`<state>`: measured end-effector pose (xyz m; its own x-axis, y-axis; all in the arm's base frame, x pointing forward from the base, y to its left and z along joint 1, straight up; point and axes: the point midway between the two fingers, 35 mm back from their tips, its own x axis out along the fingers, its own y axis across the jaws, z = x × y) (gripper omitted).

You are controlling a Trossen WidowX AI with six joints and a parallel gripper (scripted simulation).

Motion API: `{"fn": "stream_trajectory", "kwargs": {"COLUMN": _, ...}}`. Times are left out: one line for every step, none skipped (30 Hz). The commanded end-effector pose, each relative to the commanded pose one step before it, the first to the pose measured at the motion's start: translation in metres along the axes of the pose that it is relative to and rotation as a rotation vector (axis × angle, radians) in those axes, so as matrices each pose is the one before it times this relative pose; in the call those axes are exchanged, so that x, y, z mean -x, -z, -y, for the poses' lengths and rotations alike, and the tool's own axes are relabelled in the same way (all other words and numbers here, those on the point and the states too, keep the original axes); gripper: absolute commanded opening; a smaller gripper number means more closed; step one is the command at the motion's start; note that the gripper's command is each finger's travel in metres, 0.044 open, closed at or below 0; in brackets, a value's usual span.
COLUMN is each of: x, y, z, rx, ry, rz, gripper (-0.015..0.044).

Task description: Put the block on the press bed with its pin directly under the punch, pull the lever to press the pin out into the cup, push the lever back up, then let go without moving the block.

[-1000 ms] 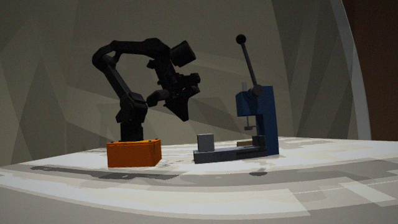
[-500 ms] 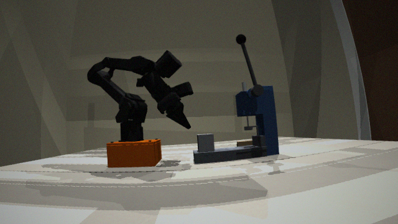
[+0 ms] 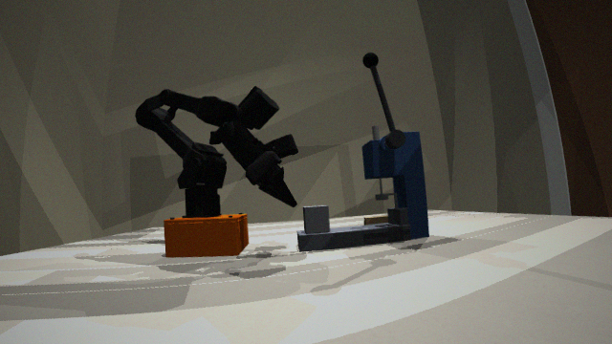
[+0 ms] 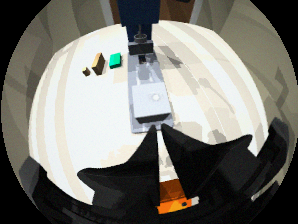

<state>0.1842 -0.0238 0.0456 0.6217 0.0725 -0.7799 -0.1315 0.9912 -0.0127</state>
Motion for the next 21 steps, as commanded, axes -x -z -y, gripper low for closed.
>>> {"fn": "stream_trajectory", "kwargs": {"x": -0.00907, "y": 0.00807, "z": -0.00102, "rx": 0.0, "ry": -0.00939, "rz": -0.00952, "gripper": 0.003}}
{"fn": "stream_trajectory", "kwargs": {"x": -0.00188, "y": 0.00129, "z": 0.00007, "rx": 0.0, "ry": 0.0, "rz": 0.0, "gripper": 0.003}}
{"fn": "stream_trajectory", "kwargs": {"x": -0.00185, "y": 0.00131, "z": 0.00004, "rx": 0.0, "ry": 0.0, "rz": 0.0, "gripper": 0.003}}
{"fn": "stream_trajectory", "kwargs": {"x": -0.00181, "y": 0.00133, "z": 0.0, "rx": 0.0, "ry": -0.00001, "rz": -0.00001, "gripper": 0.003}}
{"fn": "stream_trajectory", "kwargs": {"x": -0.00178, "y": 0.00136, "z": -0.00005, "rx": 0.0, "ry": -0.00001, "rz": -0.00001, "gripper": 0.003}}
{"fn": "stream_trajectory", "kwargs": {"x": -0.00174, "y": 0.00139, "z": -0.00009, "rx": 0.0, "ry": -0.00001, "rz": -0.00001, "gripper": 0.003}}
{"fn": "stream_trajectory", "kwargs": {"x": -0.0017, "y": 0.00143, "z": -0.00014, "rx": 0.0, "ry": -0.00002, "rz": -0.00002, "gripper": 0.003}}
{"fn": "stream_trajectory", "kwargs": {"x": -0.00165, "y": 0.00147, "z": -0.0002, "rx": 0.0, "ry": -0.00002, "rz": -0.00002, "gripper": 0.003}}
{"fn": "stream_trajectory", "kwargs": {"x": -0.0016, "y": 0.00151, "z": -0.00027, "rx": 0.0, "ry": -0.00002, "rz": -0.00003, "gripper": 0.003}}
{"fn": "stream_trajectory", "kwargs": {"x": -0.00153, "y": 0.00155, "z": -0.00034, "rx": 0.0, "ry": -0.00003, "rz": -0.00003, "gripper": 0.003}}
{"fn": "stream_trajectory", "kwargs": {"x": -0.00149, "y": 0.00156, "z": -0.00036, "rx": 0.0, "ry": -0.00003, "rz": -0.00003, "gripper": 0.003}}
{"fn": "stream_trajectory", "kwargs": {"x": -0.00016, "y": -0.00021, "z": 0.00001, "rx": 0.0, "ry": 0.0, "rz": 0.0, "gripper": 0.003}}
{"fn": "stream_trajectory", "kwargs": {"x": -0.00032, "y": -0.00042, "z": 0.00002, "rx": 0.0, "ry": -0.00001, "rz": 0.0, "gripper": 0.003}}
{"fn": "stream_trajectory", "kwargs": {"x": -0.00044, "y": -0.00057, "z": 0.00003, "rx": 0.0, "ry": -0.00001, "rz": 0.0, "gripper": 0.003}}
{"fn": "stream_trajectory", "kwargs": {"x": -0.00058, "y": -0.00073, "z": 0.00003, "rx": 0.0, "ry": -0.00001, "rz": 0.00001, "gripper": 0.003}}
{"fn": "stream_trajectory", "kwargs": {"x": -0.00067, "y": -0.00084, "z": 0.00003, "rx": 0.0, "ry": -0.00002, "rz": 0.00002, "gripper": 0.003}}
{"fn": "stream_trajectory", "kwargs": {"x": -0.00083, "y": -0.00103, "z": 0.00003, "rx": 0.0, "ry": -0.00002, "rz": 0.00004, "gripper": 0.003}}
{"fn": "stream_trajectory", "kwargs": {"x": -0.00091, "y": -0.00113, "z": 0.00002, "rx": 0.0, "ry": -0.00002, "rz": 0.00006, "gripper": 0.003}}
{"fn": "stream_trajectory", "kwargs": {"x": -0.00101, "y": -0.00125, "z": 0.00001, "rx": 0.0, "ry": -0.00002, "rz": 0.00008, "gripper": 0.003}}
{"fn": "stream_trajectory", "kwargs": {"x": -0.00098, "y": -0.0012, "z": 0.0, "rx": 0.0, "ry": -0.00002, "rz": 0.0001, "gripper": 0.003}}
{"fn": "stream_trajectory", "kwargs": {"x": -0.00093, "y": -0.00114, "z": -0.00001, "rx": 0.0, "ry": -0.00002, "rz": 0.0001, "gripper": 0.003}}
